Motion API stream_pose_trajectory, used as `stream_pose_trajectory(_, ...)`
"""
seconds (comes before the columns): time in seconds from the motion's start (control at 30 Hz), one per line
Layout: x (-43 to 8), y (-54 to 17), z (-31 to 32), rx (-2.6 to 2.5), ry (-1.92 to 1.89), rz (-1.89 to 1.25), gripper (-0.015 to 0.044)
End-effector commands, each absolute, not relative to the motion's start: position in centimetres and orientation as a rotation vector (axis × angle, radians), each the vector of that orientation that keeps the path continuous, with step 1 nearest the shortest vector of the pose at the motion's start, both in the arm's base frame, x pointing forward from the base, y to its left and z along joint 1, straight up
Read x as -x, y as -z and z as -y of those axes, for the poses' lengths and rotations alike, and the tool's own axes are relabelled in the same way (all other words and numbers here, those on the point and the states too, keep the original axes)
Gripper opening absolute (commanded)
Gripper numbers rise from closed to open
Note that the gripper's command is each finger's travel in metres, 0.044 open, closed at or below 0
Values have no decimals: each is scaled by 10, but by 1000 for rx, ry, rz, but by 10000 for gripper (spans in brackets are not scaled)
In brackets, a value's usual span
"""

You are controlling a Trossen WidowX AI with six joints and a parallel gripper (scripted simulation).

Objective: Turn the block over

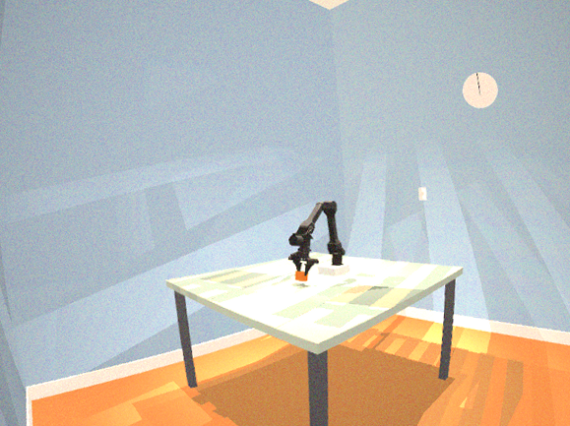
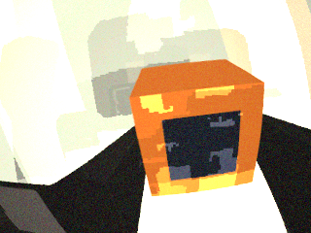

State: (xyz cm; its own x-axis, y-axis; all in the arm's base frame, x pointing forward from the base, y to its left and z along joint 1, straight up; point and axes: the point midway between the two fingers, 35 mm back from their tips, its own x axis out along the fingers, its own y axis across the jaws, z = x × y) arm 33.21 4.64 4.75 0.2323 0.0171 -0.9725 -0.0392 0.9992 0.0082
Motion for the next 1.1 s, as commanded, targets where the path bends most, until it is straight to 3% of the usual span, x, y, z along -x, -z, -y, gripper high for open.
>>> stream_pose_trajectory(0.0,-333,-50,-46,16,-31,-1249,0)
stream_pose_trajectory(1.07,-338,-39,-47,28,-47,-905,0)
